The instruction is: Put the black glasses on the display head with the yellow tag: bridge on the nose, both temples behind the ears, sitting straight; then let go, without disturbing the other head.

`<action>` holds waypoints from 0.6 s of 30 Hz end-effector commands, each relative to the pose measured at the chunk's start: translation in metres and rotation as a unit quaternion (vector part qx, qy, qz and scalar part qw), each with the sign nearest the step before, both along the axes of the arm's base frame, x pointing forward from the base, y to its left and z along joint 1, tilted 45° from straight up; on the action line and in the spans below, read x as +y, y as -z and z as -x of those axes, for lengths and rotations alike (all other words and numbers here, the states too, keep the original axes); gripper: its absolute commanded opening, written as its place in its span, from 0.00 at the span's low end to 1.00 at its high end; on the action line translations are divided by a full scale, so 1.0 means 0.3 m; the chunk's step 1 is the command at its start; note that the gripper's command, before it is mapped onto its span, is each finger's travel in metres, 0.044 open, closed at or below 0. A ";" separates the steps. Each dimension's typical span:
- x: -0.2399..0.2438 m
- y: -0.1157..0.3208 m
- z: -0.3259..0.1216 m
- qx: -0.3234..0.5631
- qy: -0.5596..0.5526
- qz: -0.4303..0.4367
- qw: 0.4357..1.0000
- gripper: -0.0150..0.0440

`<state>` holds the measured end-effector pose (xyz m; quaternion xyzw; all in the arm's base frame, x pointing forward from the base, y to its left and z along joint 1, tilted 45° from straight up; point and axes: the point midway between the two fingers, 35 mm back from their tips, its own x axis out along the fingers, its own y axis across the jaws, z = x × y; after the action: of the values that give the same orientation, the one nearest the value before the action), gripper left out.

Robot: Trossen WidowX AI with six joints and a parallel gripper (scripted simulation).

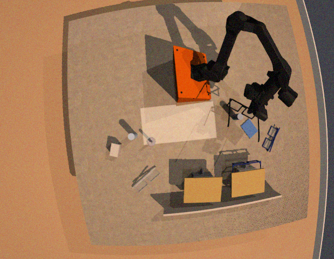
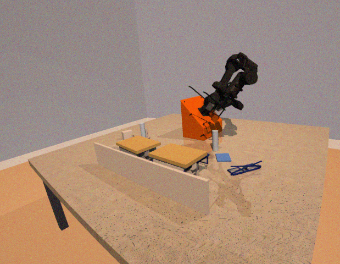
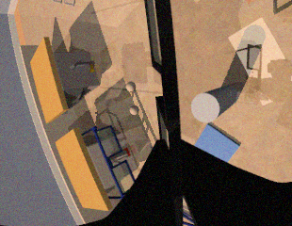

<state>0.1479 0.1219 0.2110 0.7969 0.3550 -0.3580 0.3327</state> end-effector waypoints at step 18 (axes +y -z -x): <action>0.019 0.184 -0.140 0.112 -0.148 0.073 0.980 0.25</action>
<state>0.1852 0.1277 0.1618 0.6770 0.4600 -0.4155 0.3967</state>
